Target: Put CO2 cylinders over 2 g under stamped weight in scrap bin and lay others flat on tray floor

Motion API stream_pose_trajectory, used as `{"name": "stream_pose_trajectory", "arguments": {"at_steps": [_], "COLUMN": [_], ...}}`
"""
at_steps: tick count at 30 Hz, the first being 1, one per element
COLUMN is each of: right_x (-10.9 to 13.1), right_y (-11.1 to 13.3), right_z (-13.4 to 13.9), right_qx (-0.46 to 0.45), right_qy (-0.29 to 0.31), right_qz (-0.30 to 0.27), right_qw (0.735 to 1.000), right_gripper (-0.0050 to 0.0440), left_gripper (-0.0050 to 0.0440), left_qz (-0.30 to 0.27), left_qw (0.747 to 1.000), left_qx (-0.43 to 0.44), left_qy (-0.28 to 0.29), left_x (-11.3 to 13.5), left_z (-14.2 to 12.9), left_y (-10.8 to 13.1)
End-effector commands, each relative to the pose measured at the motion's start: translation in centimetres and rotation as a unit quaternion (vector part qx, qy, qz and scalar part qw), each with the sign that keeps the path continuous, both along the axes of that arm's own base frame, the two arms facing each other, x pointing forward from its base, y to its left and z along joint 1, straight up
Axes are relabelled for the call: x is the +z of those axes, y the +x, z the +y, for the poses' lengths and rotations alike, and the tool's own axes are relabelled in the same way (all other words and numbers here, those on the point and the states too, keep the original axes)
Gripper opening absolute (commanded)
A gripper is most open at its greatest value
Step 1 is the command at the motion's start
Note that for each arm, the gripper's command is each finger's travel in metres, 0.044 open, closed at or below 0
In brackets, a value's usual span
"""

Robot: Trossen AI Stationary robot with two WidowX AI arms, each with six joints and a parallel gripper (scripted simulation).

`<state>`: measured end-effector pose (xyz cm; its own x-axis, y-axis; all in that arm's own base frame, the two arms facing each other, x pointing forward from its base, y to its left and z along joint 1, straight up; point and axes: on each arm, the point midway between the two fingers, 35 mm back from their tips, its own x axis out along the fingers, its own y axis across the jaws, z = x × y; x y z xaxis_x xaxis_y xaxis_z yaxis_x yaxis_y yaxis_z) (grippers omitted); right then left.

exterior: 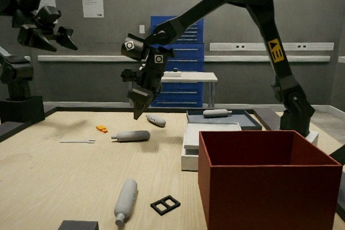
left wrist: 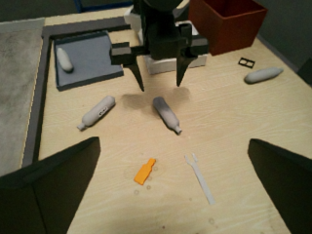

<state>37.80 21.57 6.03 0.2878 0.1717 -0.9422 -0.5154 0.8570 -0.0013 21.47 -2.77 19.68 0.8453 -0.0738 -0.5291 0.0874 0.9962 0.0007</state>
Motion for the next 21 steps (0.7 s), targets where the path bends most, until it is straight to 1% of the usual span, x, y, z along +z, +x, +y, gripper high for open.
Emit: {"name": "stream_pose_trajectory", "arguments": {"at_steps": [1,2,5,12,17,21], "right_x": [1.0,1.0,0.9,0.2,-0.8,-1.1], "right_y": [0.8,0.8,1.3,3.2,3.8,4.0], "right_z": [0.7,0.7,1.2,3.0,3.8,4.2], "right_qx": [0.009,0.009,0.022,0.073,0.107,0.121], "right_qy": [0.003,0.003,-0.008,-0.050,-0.075,-0.083], "right_qz": [-0.010,-0.010,0.000,0.043,0.075,0.086], "right_qw": [1.000,1.000,1.000,0.995,0.989,0.985], "right_gripper": [0.0320,0.0320,0.0249,0.0249,0.0249,0.0249], "left_gripper": [0.0440,0.0440,0.0440,0.0440,0.0440,0.0440], "left_qz": [-0.005,-0.005,-0.005,-0.005,-0.005,-0.005], "left_qw": [1.000,1.000,1.000,1.000,1.000,1.000], "left_qx": [0.000,0.000,0.000,0.000,0.000,0.000], "left_qy": [-0.001,-0.001,-0.001,-0.001,-0.001,-0.001], "left_x": [0.4,0.4,0.4,0.4,0.4,0.4], "left_z": [0.0,0.0,0.0,0.0,0.0,0.0], "left_y": [0.0,0.0,0.0,0.0,0.0,0.0]}}
